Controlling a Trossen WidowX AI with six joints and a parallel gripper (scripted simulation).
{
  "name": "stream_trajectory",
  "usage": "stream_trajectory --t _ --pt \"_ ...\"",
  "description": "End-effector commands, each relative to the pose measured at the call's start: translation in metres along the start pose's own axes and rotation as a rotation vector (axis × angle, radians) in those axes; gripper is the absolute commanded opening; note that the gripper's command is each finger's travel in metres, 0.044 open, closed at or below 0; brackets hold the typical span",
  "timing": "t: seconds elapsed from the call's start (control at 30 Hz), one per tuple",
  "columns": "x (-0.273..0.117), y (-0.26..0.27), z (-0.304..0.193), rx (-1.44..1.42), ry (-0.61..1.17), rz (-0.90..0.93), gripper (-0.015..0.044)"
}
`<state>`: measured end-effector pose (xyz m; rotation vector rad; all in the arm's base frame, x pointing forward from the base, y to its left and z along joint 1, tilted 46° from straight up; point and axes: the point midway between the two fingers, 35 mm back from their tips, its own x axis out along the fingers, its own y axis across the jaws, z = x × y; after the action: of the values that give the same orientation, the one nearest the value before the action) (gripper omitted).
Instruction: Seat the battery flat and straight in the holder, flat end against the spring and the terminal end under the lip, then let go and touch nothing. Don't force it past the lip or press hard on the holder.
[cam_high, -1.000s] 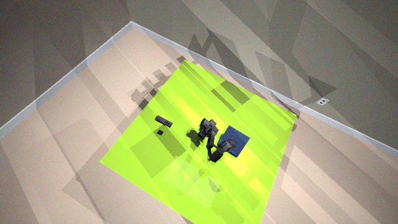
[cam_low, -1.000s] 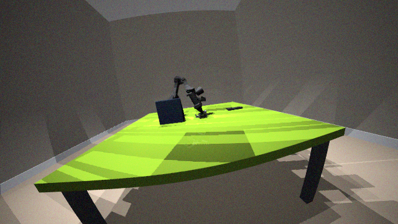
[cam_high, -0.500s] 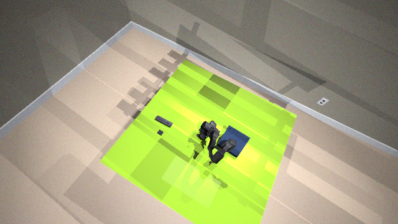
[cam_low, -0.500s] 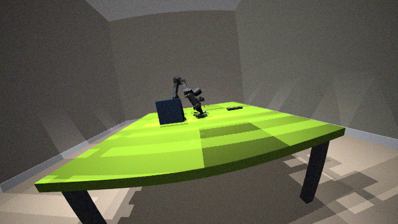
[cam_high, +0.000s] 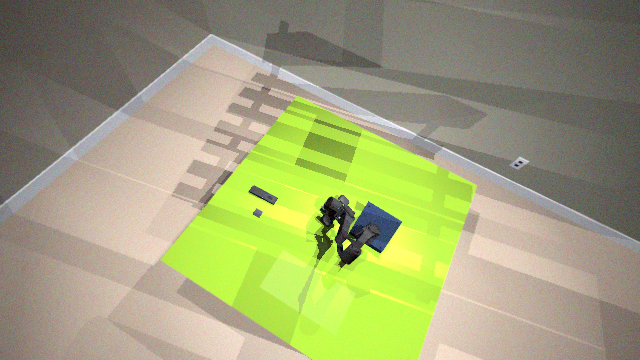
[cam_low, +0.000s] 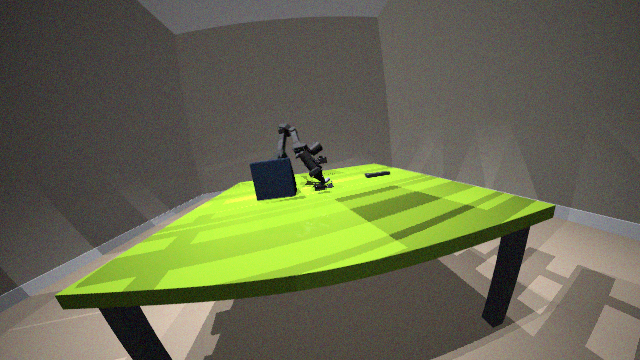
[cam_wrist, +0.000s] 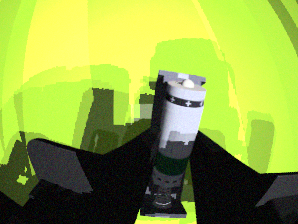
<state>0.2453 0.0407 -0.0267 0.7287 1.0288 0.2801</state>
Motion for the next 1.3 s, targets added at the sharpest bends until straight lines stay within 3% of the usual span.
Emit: stream_trajectory --t 0.0,1.27 --pt "-0.002 0.000 -0.005 0.006 -0.001 -0.003 0.0074" --pt "-0.001 -0.004 -0.012 -0.004 0.097 -0.027 0.0074"
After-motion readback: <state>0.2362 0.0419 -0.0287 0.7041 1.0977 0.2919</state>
